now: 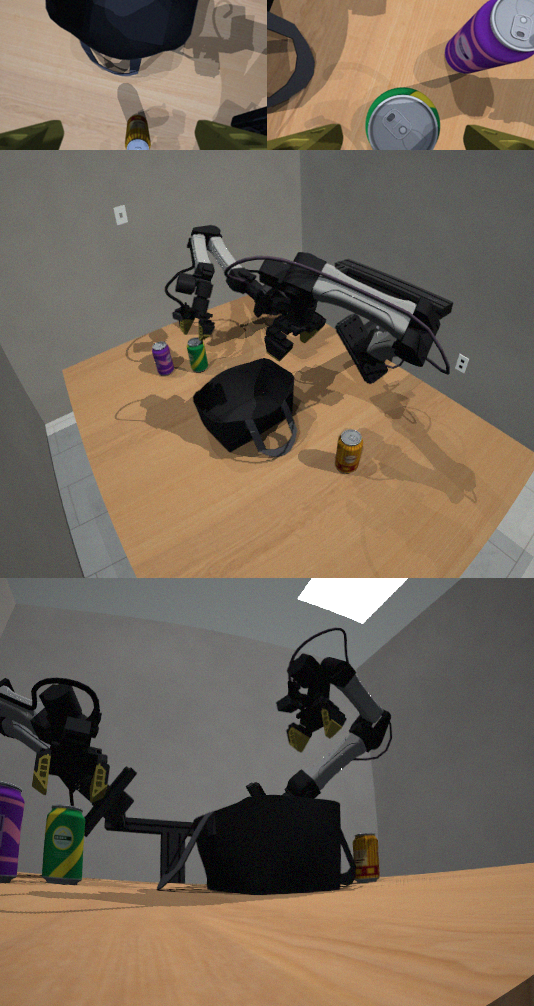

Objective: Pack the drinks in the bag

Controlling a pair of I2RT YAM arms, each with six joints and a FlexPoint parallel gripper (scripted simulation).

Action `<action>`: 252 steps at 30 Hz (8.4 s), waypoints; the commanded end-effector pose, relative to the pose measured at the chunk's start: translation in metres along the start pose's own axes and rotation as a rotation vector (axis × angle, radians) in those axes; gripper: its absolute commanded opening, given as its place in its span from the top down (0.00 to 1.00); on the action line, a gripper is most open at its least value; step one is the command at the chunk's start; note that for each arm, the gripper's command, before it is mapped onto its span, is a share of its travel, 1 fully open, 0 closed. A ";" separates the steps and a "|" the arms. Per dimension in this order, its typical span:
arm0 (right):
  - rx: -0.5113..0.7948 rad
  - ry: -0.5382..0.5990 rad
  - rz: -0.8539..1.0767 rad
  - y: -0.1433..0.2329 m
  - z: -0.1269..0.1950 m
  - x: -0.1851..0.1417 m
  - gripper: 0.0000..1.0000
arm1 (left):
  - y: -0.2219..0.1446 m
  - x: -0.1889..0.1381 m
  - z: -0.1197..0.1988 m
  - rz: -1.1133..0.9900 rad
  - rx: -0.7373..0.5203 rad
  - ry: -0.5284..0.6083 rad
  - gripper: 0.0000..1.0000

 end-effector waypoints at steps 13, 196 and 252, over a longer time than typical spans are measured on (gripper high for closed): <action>-0.014 -0.055 -0.015 -0.003 -0.020 -0.001 0.16 | 0.000 0.002 0.011 0.014 -0.006 -0.032 0.00; -0.007 -0.008 -0.036 -0.019 0.081 0.048 0.33 | 0.000 0.002 0.011 0.014 -0.006 -0.032 0.00; -0.010 -0.089 -0.140 0.029 0.072 0.118 0.33 | 0.000 0.002 0.011 0.014 -0.006 -0.032 0.00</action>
Point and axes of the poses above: on each arm, the point where the finger pads meet when closed, its own z axis back along the fingers, its own y axis across the jaws, x = y × z, the point moved 2 cm from there along z, back along the fingers, and after that the axes turned 13 degrees about z, right-handed, at the moved point
